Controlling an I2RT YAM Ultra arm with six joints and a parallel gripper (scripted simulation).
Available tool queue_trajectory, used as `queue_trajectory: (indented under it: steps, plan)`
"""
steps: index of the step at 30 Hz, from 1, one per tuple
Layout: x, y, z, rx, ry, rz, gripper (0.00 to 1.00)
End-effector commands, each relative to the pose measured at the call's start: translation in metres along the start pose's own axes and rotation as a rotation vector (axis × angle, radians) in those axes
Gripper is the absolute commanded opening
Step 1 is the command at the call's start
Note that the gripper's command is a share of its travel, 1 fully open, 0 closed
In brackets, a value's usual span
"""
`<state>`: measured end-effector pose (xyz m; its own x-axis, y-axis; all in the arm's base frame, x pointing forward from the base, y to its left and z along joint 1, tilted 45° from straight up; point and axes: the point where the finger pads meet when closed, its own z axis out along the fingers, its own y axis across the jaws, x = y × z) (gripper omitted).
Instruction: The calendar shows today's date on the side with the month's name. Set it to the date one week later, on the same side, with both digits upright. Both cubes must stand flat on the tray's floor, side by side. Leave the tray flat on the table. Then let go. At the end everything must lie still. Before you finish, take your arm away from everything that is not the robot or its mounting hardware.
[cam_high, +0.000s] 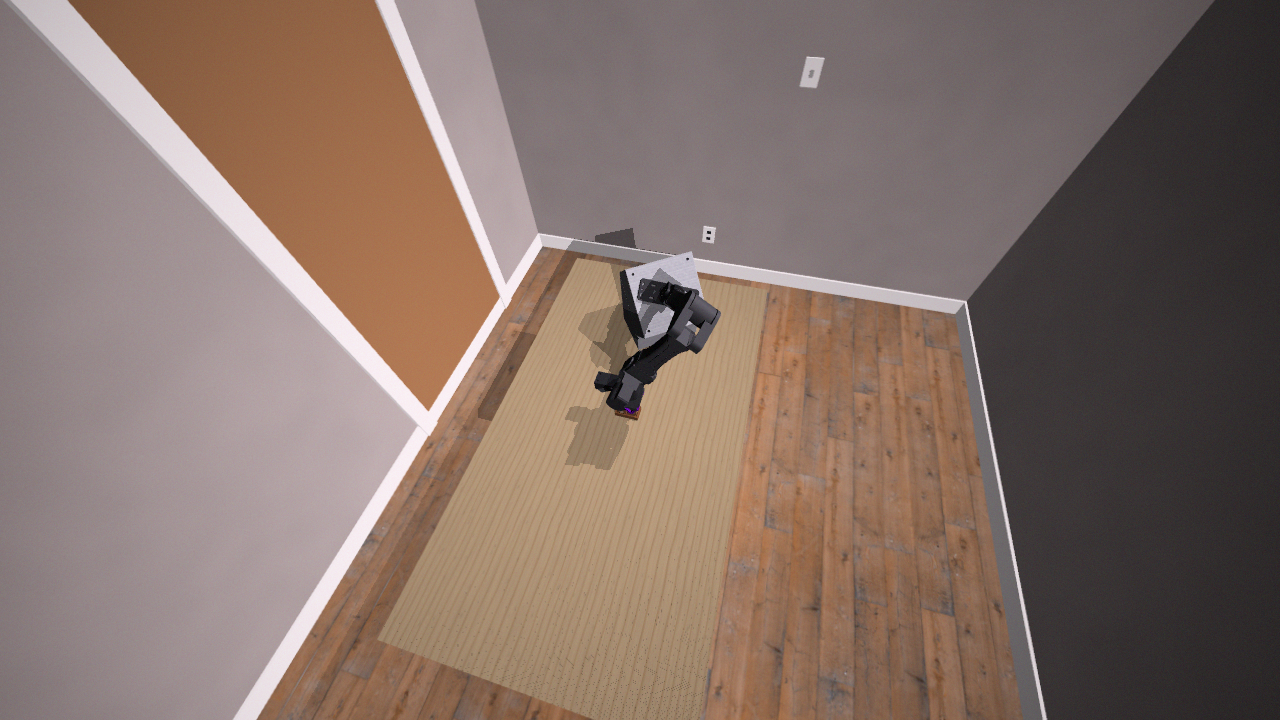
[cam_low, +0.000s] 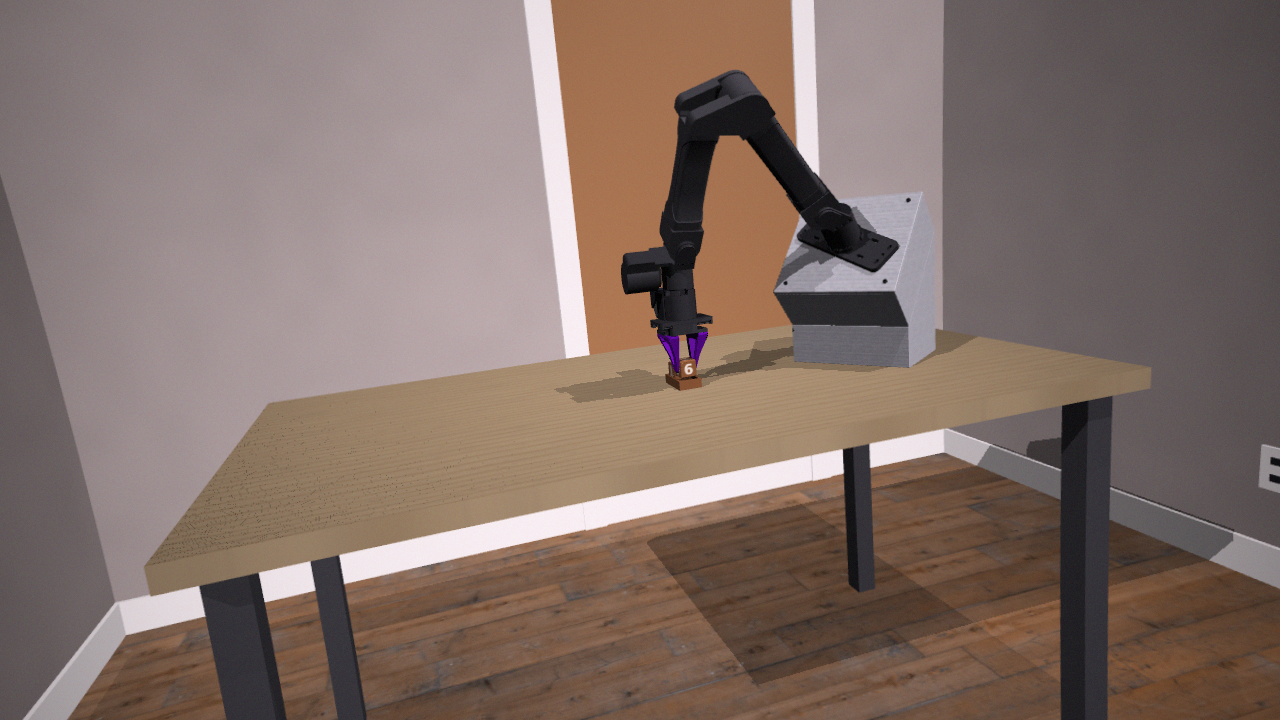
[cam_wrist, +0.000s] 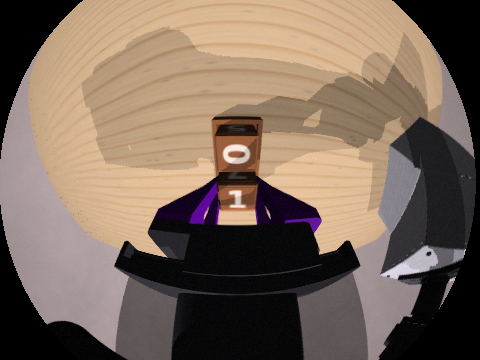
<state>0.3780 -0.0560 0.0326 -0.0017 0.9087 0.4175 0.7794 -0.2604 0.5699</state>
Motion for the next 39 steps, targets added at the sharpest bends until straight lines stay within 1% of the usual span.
queue_trajectory:
  steps: [1,19,39]
  plan:
    - [-0.0032,0.0018,-0.002,-0.007,-0.013,0.002,0.27]
    - [-0.0032,0.0018,-0.0008,-0.007,-0.013,0.002,0.27]
    - [-0.0033,0.0018,0.0069,-0.007,-0.012,0.002,0.27]
